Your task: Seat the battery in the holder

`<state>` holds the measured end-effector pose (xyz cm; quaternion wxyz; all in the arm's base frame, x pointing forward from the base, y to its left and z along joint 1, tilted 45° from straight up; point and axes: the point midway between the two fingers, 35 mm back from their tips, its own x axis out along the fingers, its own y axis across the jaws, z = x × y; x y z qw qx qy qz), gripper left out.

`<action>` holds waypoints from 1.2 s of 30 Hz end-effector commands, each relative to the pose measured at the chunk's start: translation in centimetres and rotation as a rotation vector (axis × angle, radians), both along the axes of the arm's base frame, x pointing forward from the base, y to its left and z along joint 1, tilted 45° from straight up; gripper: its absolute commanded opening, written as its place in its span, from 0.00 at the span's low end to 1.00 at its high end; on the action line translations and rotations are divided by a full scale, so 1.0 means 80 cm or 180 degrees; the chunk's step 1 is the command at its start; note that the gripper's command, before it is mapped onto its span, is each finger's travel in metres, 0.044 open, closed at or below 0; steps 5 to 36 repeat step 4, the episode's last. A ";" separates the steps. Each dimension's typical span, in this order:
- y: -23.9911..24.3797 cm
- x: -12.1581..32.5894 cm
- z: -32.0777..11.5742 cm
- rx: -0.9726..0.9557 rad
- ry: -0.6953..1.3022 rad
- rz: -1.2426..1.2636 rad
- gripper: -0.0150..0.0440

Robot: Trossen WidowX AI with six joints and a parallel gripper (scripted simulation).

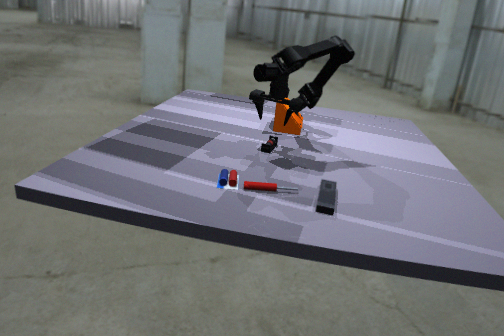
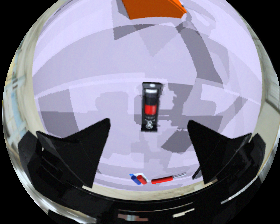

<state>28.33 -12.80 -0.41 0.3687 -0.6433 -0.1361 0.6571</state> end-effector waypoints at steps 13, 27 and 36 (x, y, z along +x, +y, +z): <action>-0.001 0.000 0.000 -0.0013 -0.0006 0.0020 1.00; -0.001 0.000 0.000 -0.0013 -0.0006 0.0020 1.00; -0.001 0.000 0.000 -0.0013 -0.0006 0.0020 1.00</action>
